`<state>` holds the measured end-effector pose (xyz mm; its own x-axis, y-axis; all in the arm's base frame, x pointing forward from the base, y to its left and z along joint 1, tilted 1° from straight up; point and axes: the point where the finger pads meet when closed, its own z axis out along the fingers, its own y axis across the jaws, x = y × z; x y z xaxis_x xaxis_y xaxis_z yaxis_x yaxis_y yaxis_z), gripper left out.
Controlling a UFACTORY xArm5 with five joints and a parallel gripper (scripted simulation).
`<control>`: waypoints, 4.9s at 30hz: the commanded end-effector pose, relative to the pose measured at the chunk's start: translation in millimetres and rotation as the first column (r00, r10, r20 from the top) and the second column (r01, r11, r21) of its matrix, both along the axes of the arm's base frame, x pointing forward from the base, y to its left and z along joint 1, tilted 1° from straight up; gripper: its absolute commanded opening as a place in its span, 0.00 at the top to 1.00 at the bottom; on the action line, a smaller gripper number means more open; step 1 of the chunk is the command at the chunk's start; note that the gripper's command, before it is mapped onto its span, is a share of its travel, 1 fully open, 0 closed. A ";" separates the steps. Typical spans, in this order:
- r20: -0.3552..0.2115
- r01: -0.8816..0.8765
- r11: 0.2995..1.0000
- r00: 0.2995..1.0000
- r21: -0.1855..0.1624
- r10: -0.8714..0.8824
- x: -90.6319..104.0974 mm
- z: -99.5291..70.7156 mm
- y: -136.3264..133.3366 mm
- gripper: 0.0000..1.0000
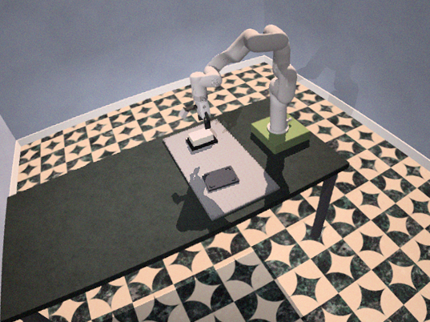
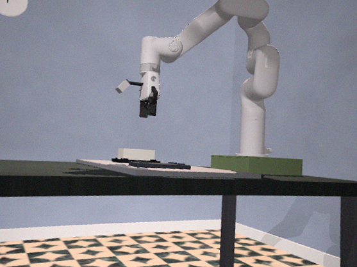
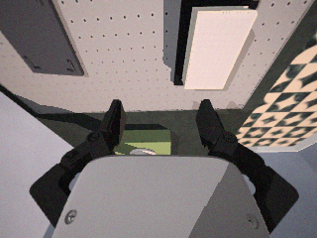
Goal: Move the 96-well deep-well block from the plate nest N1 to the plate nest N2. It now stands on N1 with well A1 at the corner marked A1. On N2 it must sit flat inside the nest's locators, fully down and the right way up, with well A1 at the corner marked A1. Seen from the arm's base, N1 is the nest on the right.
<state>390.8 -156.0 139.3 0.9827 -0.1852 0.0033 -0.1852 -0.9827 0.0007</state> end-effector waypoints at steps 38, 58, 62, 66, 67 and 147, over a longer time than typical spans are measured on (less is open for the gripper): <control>0.005 -0.001 1.000 1.000 -0.004 0.001 -9.5 -66.1 -92.6 0.00; 0.005 -0.001 1.000 1.000 -0.004 0.001 -9.4 -94.5 -92.9 0.00; 0.005 -0.001 1.000 1.000 -0.004 0.001 -9.4 -101.2 -92.9 0.00; 0.005 -0.001 1.000 1.000 -0.004 0.001 -9.4 -107.9 -93.0 0.00; 0.005 -0.001 1.000 1.000 -0.004 0.001 -9.4 -109.5 -93.0 0.00; 0.005 -0.001 1.000 1.000 -0.004 0.001 -9.4 -154.0 -93.5 0.00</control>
<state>380.2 -248.8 -16.0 0.9828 -0.1846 0.0053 -0.1846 -0.9828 0.0022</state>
